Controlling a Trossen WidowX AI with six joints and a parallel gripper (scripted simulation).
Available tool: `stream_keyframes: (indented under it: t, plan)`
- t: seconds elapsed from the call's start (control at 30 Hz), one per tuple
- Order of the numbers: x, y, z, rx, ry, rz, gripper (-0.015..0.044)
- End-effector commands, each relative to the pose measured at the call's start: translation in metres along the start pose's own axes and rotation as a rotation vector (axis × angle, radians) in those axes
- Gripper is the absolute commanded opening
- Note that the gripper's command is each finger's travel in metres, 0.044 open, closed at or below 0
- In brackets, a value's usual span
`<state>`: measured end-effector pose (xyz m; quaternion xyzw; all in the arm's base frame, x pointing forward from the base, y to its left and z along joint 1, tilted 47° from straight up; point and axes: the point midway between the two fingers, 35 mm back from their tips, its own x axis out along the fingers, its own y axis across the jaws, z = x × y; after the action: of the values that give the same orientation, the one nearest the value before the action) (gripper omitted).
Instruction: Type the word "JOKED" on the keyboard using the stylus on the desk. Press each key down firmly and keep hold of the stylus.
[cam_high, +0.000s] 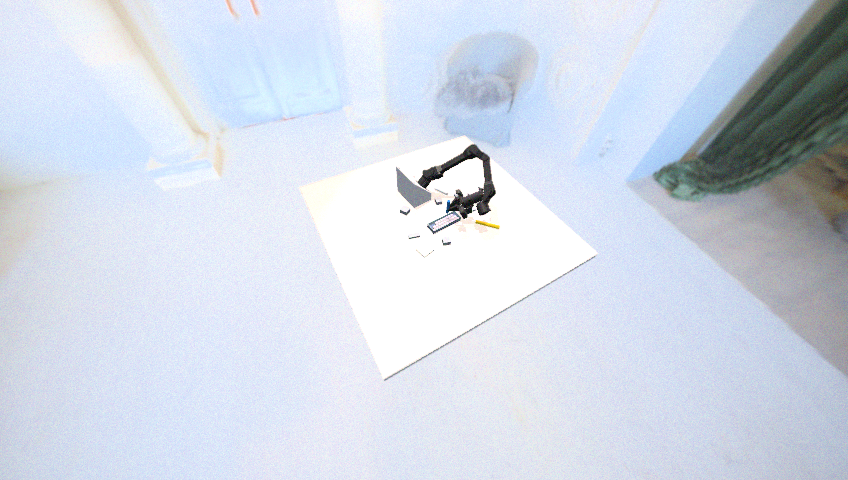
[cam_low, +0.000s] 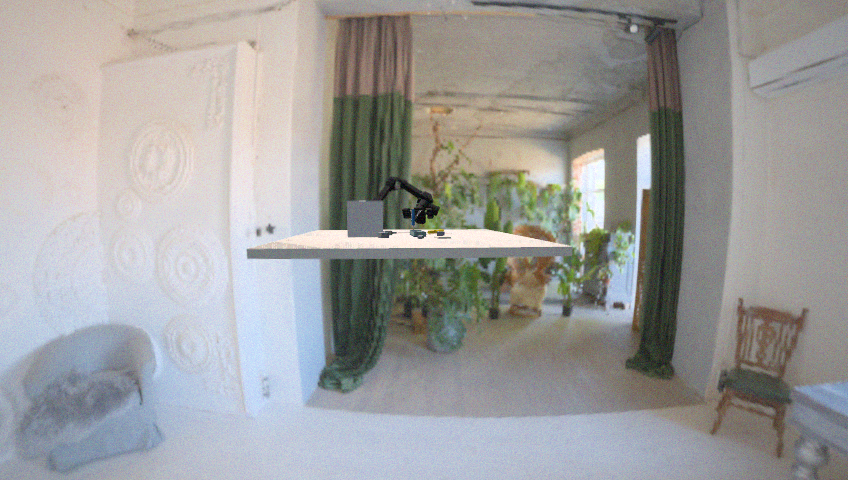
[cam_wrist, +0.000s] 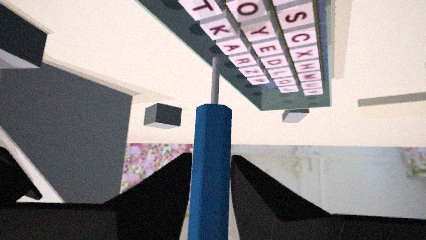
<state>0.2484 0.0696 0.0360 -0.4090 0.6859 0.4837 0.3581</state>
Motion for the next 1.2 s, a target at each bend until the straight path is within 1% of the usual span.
stream_keyframes:
  t: [0.0,1.17]
  plan:
    - [0.0,0.0,0.003,0.004,-0.003,0.0,0.0081]
    - [0.006,0.0,0.014,0.004,-0.004,0.0,0.0081]
